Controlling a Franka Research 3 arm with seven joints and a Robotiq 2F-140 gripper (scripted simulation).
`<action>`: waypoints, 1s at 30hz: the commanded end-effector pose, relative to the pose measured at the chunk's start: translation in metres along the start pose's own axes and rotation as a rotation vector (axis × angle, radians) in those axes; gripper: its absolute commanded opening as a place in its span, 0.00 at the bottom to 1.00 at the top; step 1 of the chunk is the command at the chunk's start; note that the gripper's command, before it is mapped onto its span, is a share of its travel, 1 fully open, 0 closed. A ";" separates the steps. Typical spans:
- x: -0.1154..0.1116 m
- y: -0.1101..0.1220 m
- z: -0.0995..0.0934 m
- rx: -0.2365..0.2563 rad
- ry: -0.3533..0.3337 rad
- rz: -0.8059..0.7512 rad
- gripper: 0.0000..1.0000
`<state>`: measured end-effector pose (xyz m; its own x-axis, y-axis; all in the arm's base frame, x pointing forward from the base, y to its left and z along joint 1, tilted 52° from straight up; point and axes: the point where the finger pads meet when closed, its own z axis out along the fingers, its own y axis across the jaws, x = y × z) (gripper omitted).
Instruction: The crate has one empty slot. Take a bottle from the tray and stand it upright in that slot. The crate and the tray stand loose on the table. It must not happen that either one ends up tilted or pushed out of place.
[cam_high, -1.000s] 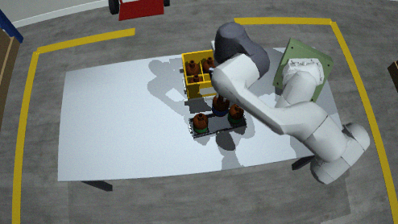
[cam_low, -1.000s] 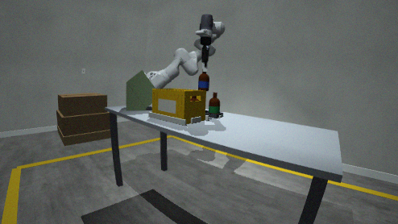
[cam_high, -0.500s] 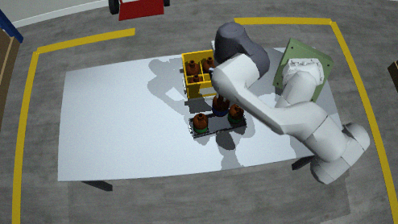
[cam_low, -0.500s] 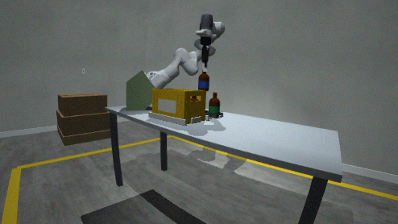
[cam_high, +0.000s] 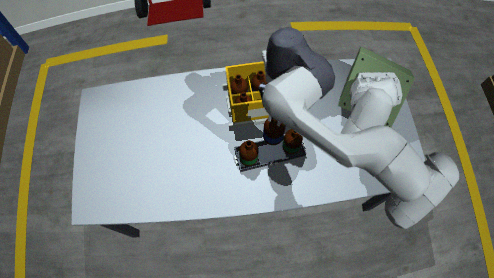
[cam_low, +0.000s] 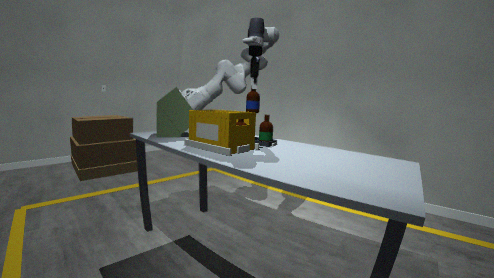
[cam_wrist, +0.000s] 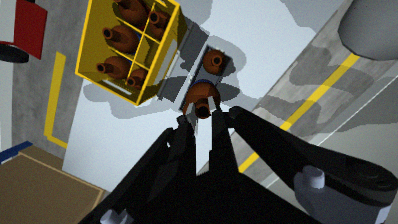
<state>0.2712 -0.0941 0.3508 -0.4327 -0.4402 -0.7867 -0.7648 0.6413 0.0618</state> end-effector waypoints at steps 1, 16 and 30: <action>0.001 -0.001 -0.003 0.005 0.000 0.004 0.00; 0.001 -0.001 -0.007 0.005 0.000 0.004 0.00; 0.001 -0.001 -0.021 0.005 0.000 0.004 0.00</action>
<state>0.2643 -0.1053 0.3605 -0.4337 -0.4398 -0.7865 -0.7622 0.6446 0.0598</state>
